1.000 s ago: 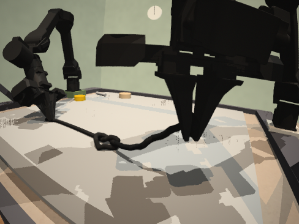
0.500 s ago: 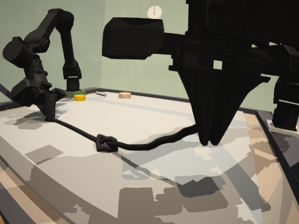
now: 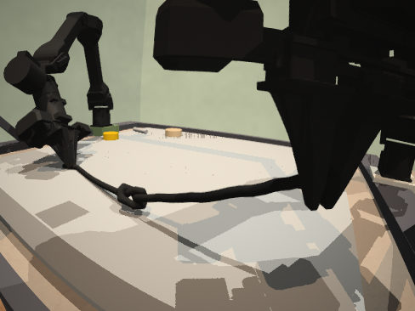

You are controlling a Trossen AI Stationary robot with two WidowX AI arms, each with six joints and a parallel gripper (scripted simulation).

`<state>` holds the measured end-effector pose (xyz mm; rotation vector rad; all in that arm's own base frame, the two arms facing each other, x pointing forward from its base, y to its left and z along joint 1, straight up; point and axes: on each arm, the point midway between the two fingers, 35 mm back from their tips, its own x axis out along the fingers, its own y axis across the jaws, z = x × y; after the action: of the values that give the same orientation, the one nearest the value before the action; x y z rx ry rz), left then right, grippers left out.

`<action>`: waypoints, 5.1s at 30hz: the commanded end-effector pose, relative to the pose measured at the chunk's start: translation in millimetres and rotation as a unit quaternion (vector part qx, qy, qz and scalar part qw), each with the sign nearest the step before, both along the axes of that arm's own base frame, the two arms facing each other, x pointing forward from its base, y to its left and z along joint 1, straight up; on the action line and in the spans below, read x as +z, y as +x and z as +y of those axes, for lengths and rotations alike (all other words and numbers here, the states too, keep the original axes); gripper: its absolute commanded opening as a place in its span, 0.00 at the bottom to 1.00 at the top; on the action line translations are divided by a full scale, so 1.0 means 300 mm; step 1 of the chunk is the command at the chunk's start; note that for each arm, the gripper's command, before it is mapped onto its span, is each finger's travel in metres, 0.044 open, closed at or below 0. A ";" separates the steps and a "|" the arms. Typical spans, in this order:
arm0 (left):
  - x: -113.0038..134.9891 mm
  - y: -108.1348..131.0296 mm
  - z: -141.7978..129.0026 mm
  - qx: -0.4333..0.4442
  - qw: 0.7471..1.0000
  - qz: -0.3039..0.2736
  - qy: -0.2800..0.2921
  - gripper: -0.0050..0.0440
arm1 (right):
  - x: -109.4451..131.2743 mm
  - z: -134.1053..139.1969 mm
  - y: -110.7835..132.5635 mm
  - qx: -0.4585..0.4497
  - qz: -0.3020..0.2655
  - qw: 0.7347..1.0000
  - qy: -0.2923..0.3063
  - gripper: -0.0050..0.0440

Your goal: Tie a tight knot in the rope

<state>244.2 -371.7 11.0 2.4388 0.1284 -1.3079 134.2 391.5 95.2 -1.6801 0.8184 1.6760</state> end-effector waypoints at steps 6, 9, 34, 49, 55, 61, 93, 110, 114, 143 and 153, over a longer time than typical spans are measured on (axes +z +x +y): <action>0.030 0.005 -0.011 -0.001 1.000 -0.006 -0.010 0.16 | 0.035 0.011 0.002 -0.003 -0.004 1.000 0.015 0.13; 0.030 0.005 -0.011 -0.001 1.000 -0.006 -0.010 0.16 | 0.032 0.010 0.004 -0.003 -0.004 1.000 0.015 0.13; 0.030 0.005 -0.011 -0.001 1.000 -0.006 -0.010 0.16 | -0.093 -0.019 0.062 -0.003 -0.004 1.000 0.014 0.13; 0.030 0.005 -0.011 -0.001 1.000 -0.006 -0.010 0.16 | -0.156 -0.034 0.091 -0.003 -0.005 1.000 0.014 0.13; 0.030 0.005 -0.011 -0.001 1.000 -0.006 -0.010 0.16 | -0.156 -0.034 0.091 -0.003 -0.005 1.000 0.014 0.13; 0.030 0.005 -0.011 -0.001 1.000 -0.006 -0.010 0.16 | -0.156 -0.034 0.091 -0.003 -0.005 1.000 0.014 0.28; 0.030 0.005 -0.011 -0.001 1.000 -0.006 -0.010 0.16 | 0.039 -0.039 0.089 -0.003 -0.005 1.000 0.014 1.00; 0.030 0.005 -0.011 -0.001 1.000 -0.006 -0.010 0.16 | 0.213 -0.043 0.088 -0.003 -0.005 1.000 0.014 1.00; 0.030 0.005 -0.011 -0.001 1.000 -0.006 -0.010 0.16 | 0.234 -0.045 0.087 -0.003 -0.005 1.000 0.014 1.00; 0.030 0.005 -0.011 -0.001 1.000 -0.006 -0.010 0.28 | 0.234 -0.045 0.087 -0.003 -0.005 1.000 0.014 0.28; 0.030 0.005 -0.011 -0.001 1.000 -0.006 -0.010 0.28 | 0.234 -0.045 0.087 -0.003 -0.005 1.000 0.014 0.28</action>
<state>244.3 -371.8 11.0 2.4387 0.1282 -1.3078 160.2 377.6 155.4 -1.6734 0.8227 1.6695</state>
